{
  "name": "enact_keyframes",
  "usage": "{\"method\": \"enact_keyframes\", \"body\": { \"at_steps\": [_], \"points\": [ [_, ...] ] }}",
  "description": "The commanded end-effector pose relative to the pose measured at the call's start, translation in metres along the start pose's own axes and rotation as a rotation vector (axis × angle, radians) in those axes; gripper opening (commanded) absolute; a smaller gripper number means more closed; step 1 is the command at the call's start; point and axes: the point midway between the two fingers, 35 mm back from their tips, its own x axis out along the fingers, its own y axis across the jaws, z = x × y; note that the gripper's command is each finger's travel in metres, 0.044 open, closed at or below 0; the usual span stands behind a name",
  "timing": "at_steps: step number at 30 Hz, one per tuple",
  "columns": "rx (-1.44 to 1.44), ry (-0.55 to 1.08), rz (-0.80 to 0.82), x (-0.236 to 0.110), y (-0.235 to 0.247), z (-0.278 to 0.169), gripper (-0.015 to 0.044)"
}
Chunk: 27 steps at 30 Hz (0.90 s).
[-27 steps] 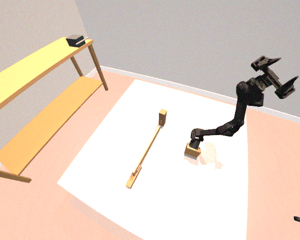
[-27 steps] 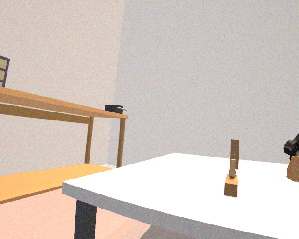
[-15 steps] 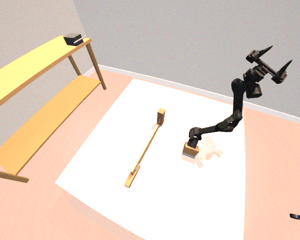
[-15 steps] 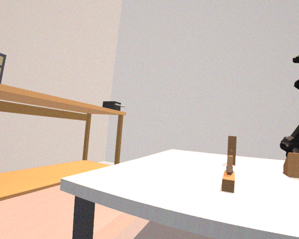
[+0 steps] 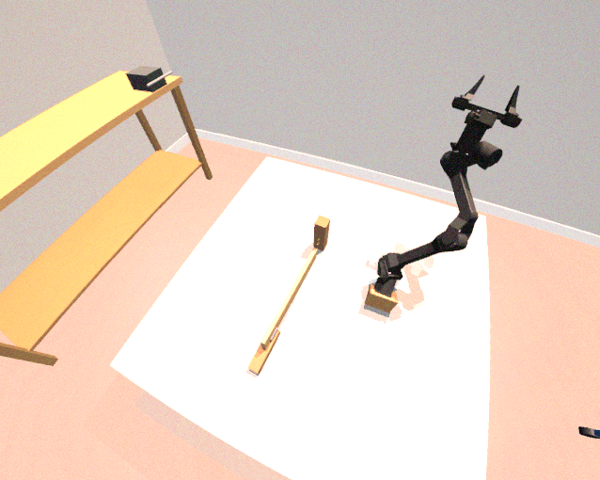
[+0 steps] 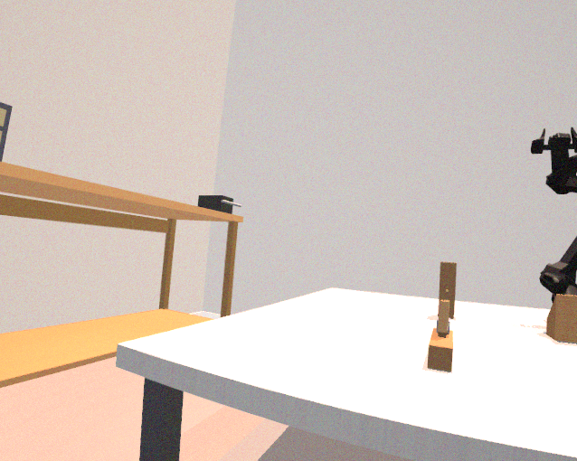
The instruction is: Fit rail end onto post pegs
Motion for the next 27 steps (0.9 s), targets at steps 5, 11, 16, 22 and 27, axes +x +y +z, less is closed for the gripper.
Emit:
{"method": "enact_keyframes", "body": {
  "at_steps": [5,11,16,22,27],
  "points": [
    [0.197,0.315,0.148,-0.033,0.084,-0.096,0.0440],
    [0.325,0.549,0.301,-0.078,0.166,-0.149,0.0440],
    [0.413,0.715,0.444,-0.122,0.233,-0.170,0.0440],
    [0.496,0.880,0.631,-0.178,0.307,-0.174,0.0440],
    [0.572,0.978,0.761,-0.219,0.359,-0.159,0.0440]
  ]
}}
